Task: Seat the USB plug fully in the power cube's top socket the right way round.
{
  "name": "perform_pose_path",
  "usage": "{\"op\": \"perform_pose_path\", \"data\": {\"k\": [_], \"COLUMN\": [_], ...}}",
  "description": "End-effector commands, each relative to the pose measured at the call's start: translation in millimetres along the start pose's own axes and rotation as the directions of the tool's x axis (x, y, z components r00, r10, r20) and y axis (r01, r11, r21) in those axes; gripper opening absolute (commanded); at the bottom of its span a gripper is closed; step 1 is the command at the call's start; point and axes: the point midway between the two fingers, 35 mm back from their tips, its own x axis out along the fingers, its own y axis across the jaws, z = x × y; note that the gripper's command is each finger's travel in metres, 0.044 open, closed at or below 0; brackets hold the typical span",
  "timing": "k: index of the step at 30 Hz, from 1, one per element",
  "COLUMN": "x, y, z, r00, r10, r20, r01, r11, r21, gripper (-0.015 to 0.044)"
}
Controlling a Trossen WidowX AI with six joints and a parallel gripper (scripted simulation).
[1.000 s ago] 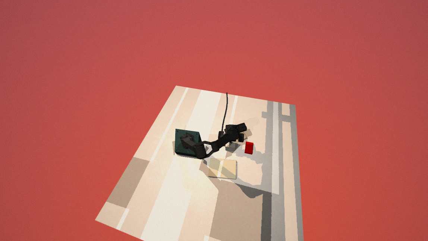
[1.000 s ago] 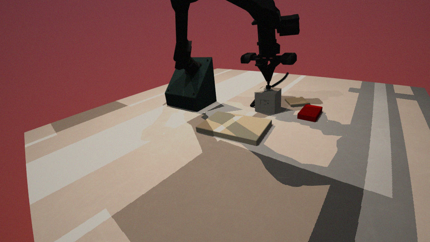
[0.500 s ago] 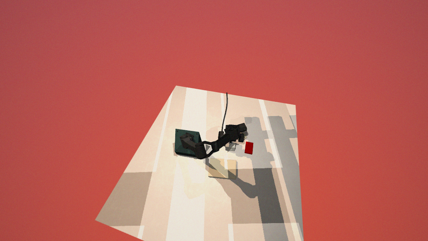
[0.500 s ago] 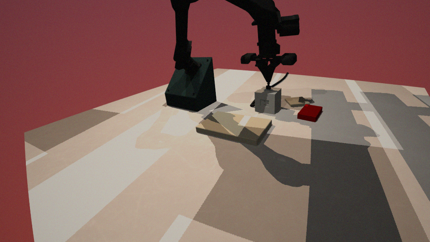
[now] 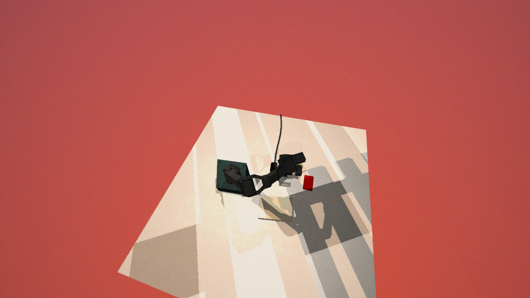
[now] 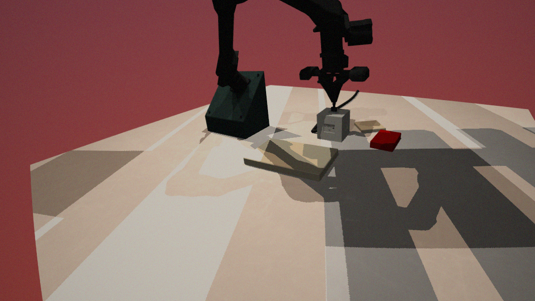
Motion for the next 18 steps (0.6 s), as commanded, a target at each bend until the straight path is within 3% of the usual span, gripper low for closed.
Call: {"op": "perform_pose_path", "data": {"k": [1,18], "x": [1.6,3.5], "y": [0.1,0.1], "z": [-0.6,-0.8], "r00": [1.0,1.0], "r10": [-0.001,-0.001], "r20": [-0.005,-0.005], "r01": [0.001,0.001], "r11": [1.0,1.0], "r21": [-0.002,-0.002], "gripper": [0.0,0.0]}}
